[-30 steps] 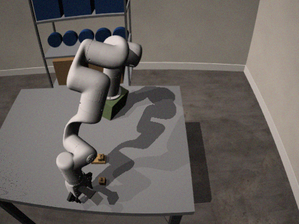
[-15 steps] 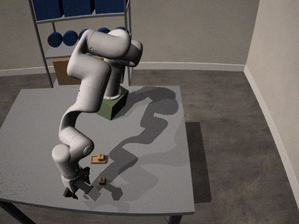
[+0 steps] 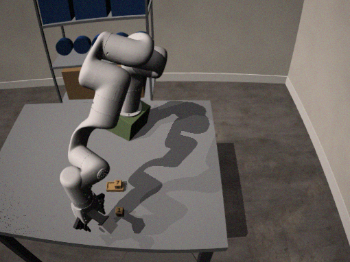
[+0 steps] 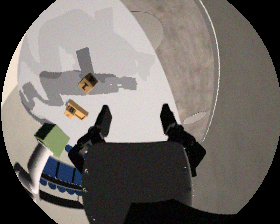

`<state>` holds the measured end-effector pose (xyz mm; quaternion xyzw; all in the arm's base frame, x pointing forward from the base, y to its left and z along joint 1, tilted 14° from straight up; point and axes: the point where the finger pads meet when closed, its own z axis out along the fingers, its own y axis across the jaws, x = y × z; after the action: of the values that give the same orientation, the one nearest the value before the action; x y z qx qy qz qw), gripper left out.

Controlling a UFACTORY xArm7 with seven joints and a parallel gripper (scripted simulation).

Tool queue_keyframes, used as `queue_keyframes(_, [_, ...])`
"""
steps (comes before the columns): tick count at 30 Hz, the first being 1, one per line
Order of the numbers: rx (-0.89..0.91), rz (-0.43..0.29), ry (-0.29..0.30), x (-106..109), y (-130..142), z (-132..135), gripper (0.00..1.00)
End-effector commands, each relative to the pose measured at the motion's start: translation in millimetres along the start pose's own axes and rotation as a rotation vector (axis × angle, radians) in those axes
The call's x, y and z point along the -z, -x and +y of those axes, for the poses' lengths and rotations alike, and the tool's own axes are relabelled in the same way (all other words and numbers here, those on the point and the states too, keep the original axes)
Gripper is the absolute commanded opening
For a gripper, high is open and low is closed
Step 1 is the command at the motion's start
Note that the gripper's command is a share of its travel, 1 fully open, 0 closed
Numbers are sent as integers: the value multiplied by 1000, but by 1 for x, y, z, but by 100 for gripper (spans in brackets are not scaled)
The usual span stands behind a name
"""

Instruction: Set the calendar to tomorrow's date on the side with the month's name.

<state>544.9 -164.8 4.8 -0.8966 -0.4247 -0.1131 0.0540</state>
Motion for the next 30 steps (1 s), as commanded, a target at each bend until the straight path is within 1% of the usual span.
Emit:
queue_keyframes(1, [28,2,5,4,-2,-4,100])
queue_keyframes(2, [81,4,5,6,-6,-15,100])
queue_keyframes(4, [81,4,5,6,-6,-15,100])
queue_keyframes(6, [219,5,4,11,-15,-44,100])
queue_keyframes(8, [253,5,4,12,-17,-51,100])
queue_keyframes(13, [426,3,5,18,-24,-87,100])
queue_keyframes(14, [433,3,5,18,-24,-89,100])
queue_keyframes(15, [489,1,5,20,-25,-100,100])
queue_keyframes(18, [522,0,5,20,-26,-107,100])
queue_keyframes(19, [522,0,5,20,-26,-107,47])
queue_keyframes(30, [522,0,5,20,-26,-107,47])
